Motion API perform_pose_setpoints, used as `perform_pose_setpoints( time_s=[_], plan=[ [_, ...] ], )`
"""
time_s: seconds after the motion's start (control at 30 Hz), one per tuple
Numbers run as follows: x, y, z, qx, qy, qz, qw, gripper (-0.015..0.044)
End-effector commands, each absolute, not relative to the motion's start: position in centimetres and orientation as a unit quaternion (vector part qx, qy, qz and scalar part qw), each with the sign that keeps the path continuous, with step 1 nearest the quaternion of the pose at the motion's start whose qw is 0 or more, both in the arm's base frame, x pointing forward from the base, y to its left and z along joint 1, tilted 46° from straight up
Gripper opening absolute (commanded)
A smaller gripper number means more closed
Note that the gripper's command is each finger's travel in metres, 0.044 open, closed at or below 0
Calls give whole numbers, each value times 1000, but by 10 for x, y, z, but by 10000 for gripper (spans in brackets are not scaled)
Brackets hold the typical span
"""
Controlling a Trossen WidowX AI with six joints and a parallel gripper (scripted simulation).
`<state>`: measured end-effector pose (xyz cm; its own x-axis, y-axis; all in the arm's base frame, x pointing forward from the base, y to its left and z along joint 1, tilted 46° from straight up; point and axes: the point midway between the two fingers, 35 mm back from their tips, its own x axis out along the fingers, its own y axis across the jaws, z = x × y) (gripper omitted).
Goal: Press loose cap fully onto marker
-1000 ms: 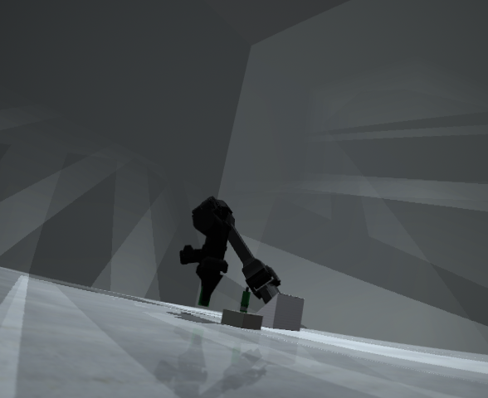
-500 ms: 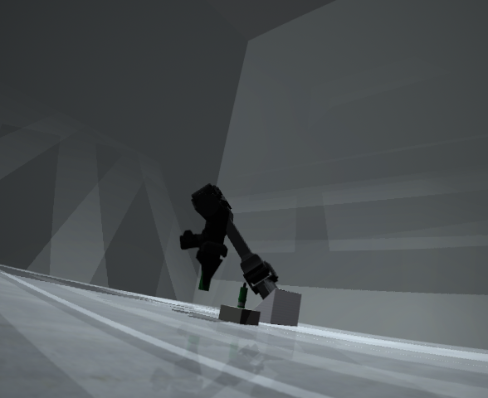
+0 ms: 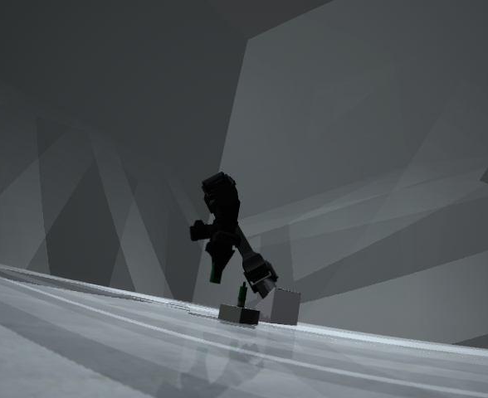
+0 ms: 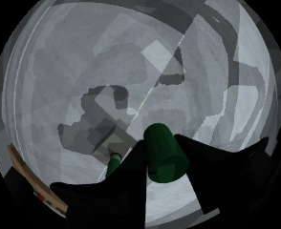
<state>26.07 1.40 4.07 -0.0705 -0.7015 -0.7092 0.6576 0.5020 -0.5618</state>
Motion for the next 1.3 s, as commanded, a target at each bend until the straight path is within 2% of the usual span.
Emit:
perform_pose_setpoints(
  time_s=[0.0, 0.7, 1.27],
  plan=[
    [263, 27, 35, -19, 536, -497, 682, 0],
    [260, 97, 1, -18, 533, -503, 680, 0],
    [259, 88, -11, -18, 533, -503, 680, 0]
  ],
)
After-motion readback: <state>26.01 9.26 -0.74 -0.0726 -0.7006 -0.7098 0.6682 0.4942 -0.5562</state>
